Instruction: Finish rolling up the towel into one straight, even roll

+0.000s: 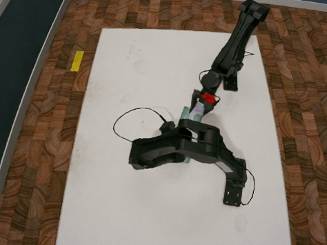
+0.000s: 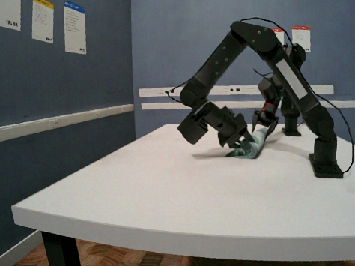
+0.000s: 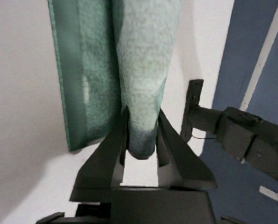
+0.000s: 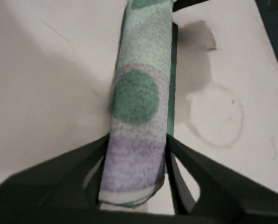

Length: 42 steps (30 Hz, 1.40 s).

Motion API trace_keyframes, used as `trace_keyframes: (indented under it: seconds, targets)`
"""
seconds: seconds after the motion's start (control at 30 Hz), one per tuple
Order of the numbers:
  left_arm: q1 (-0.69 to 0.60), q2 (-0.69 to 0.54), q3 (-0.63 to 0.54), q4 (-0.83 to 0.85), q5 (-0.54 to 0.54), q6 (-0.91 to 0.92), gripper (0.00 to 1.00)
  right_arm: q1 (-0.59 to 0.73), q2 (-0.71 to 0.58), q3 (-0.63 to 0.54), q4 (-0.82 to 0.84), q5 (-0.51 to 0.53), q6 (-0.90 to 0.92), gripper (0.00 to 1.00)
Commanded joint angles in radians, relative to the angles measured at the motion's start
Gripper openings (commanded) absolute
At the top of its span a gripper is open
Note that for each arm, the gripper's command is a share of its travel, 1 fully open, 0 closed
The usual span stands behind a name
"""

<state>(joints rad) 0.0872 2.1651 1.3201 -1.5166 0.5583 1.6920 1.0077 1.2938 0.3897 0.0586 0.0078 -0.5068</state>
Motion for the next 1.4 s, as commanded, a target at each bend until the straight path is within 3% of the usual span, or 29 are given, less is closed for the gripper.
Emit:
trace_keyframes:
  seconds: [0.0,1.0,1.2,1.27,1.37]
  targets:
    - [-0.008,0.014,0.015,0.023,-0.011,-0.001,0.31,-0.008,0.012,0.035,0.019,-0.003,-0.004,0.51]
    - [-0.008,0.014,0.015,0.023,-0.011,-0.001,0.31,-0.008,0.012,0.035,0.019,-0.003,-0.004,0.41]
    - [-0.008,0.005,0.02,0.009,-0.011,-0.001,0.53,-0.008,0.012,0.035,0.019,-0.003,-0.004,0.41]
    - [-0.008,0.005,0.02,0.009,-0.011,-0.001,0.53,-0.008,0.012,0.035,0.019,-0.003,-0.004,0.41]
    - [-0.008,-0.002,0.024,-0.002,-0.011,-0.001,0.64,-0.008,0.012,0.035,0.019,-0.003,-0.004,0.41]
